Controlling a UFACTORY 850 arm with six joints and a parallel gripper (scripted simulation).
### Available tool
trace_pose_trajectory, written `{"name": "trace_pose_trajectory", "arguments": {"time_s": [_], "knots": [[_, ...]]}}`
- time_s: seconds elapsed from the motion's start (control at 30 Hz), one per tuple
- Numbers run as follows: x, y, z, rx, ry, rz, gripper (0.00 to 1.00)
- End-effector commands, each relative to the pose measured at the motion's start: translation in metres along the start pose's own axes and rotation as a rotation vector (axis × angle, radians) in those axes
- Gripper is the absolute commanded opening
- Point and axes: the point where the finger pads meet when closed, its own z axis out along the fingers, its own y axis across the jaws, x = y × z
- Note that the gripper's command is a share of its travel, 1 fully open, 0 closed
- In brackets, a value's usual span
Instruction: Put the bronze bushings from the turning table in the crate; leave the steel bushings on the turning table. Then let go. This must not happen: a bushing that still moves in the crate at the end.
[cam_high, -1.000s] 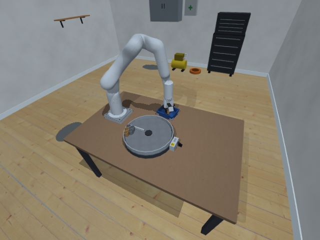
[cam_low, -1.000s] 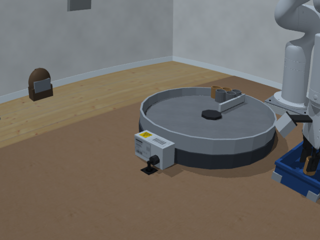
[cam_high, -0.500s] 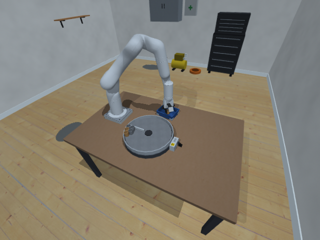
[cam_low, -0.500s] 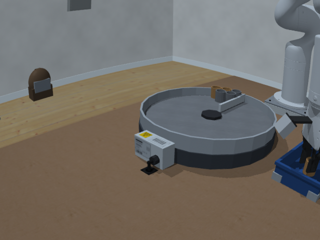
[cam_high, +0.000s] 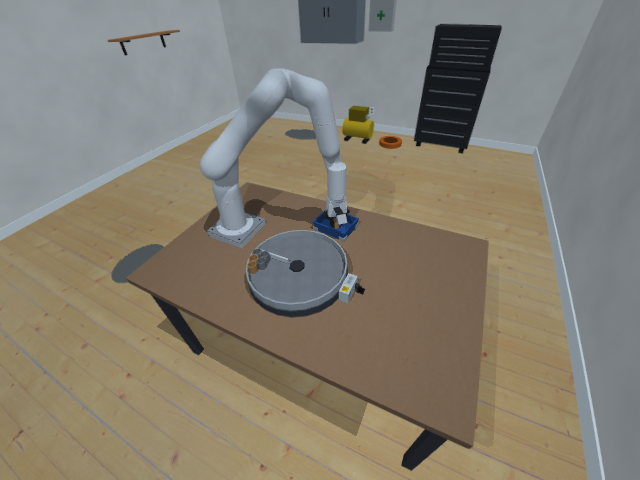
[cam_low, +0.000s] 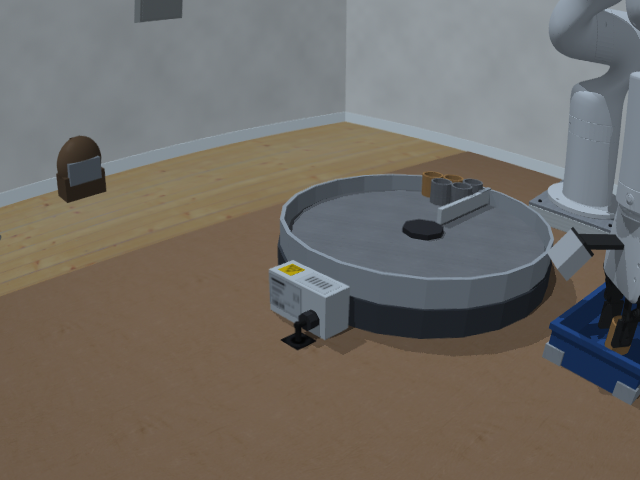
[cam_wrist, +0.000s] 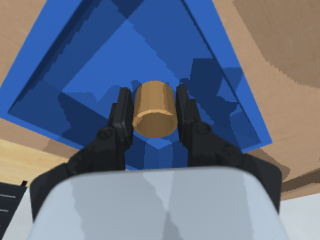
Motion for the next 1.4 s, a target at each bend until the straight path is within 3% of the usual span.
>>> {"name": "trace_pose_trajectory", "arguments": {"time_s": [0.0,0.3,0.33,1.37], "knots": [[0.0003,-0.0009,-0.0006,0.002,0.001,0.0,0.0],[0.0003,-0.0009,-0.0006,0.002,0.001,0.0,0.0],[0.0003,-0.0009,-0.0006,0.002,0.001,0.0,0.48],[0.0003,-0.0009,-0.0006,0.002,0.001,0.0,0.48]]}}
